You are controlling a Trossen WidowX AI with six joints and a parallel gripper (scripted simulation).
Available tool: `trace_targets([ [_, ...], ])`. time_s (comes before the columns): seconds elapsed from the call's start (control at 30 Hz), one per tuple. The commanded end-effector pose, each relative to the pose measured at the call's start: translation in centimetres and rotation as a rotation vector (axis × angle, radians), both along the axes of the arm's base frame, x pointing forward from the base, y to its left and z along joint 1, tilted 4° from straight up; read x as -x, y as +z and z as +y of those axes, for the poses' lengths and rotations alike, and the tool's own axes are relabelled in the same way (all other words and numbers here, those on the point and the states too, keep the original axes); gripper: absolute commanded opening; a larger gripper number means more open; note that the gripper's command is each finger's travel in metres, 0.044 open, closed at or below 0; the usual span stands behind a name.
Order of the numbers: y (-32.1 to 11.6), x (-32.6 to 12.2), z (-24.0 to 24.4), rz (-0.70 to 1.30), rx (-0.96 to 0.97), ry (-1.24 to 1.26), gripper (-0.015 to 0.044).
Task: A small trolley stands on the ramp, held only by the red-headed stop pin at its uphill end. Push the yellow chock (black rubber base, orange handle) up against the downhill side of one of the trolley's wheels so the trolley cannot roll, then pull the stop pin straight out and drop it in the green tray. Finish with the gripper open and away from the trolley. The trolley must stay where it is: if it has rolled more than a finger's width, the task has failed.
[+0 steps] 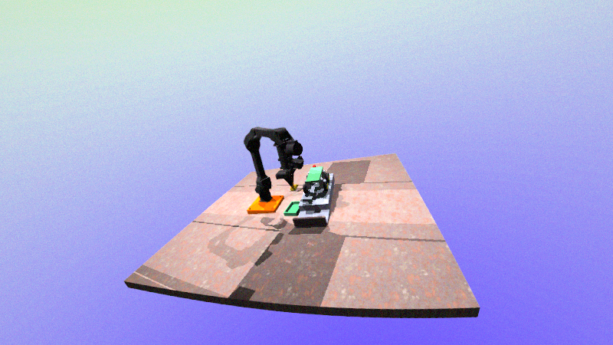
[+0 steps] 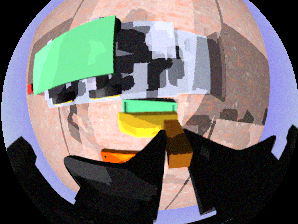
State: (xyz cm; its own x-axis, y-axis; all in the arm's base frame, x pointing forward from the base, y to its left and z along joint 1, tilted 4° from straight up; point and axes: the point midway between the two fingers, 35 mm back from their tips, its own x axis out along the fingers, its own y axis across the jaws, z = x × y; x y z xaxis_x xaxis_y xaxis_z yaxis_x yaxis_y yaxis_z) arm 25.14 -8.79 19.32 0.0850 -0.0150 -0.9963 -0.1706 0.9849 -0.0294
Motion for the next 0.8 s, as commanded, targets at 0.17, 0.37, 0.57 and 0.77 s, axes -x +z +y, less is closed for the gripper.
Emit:
trace_targets([
  [0.17,-0.3,-0.9,-2.0,0.016,-0.059,0.008,0.0000],
  [0.37,-0.3,-0.9,-2.2,0.024,-0.115,0.012,0.0000],
  [0.57,-0.4,-2.6,-2.1,0.022,-0.115,0.012,0.0000],
  [0.77,-0.6,-3.9,-2.0,0.021,-0.115,0.012,0.0000],
])
